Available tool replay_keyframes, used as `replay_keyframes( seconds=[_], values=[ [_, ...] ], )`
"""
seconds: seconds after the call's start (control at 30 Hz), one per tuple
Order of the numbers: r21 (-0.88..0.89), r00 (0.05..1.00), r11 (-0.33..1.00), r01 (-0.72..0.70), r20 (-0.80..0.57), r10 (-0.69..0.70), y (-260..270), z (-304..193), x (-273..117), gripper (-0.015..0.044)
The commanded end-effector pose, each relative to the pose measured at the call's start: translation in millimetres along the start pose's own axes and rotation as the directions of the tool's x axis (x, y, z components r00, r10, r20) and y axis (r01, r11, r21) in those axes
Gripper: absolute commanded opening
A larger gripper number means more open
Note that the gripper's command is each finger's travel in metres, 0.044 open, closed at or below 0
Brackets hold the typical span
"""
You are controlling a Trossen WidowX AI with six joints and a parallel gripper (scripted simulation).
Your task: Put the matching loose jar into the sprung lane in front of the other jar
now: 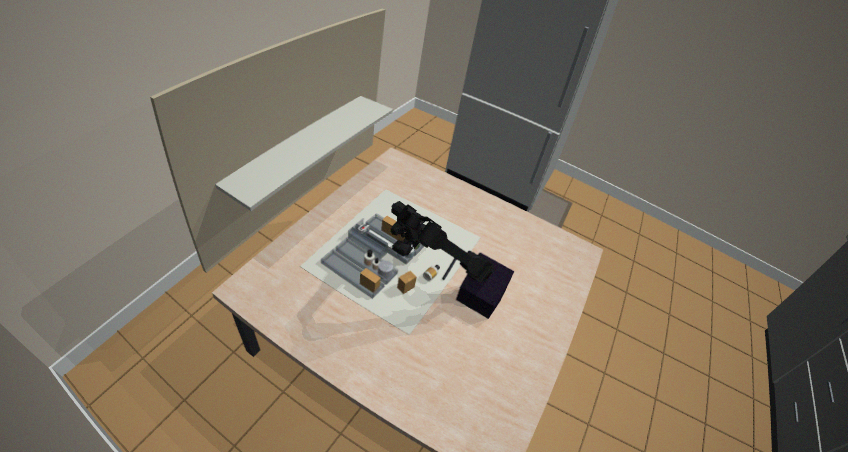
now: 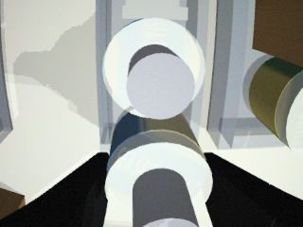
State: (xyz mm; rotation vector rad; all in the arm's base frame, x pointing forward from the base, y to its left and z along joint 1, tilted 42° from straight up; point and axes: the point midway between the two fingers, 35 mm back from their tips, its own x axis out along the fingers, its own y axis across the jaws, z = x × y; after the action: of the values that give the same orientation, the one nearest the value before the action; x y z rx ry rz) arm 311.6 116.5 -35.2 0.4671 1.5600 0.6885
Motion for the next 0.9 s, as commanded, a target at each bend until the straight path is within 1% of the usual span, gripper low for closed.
replay_keyframes(
  seconds=[0.0,0.87],
  values=[
    [-0.014,1.000,1.000,-0.002,0.020,0.002,2.3,9.5,-3.3,0.0000],
    [-0.014,1.000,1.000,-0.002,0.021,0.002,2.9,19.3,-7.5,0.0000]
  ],
)
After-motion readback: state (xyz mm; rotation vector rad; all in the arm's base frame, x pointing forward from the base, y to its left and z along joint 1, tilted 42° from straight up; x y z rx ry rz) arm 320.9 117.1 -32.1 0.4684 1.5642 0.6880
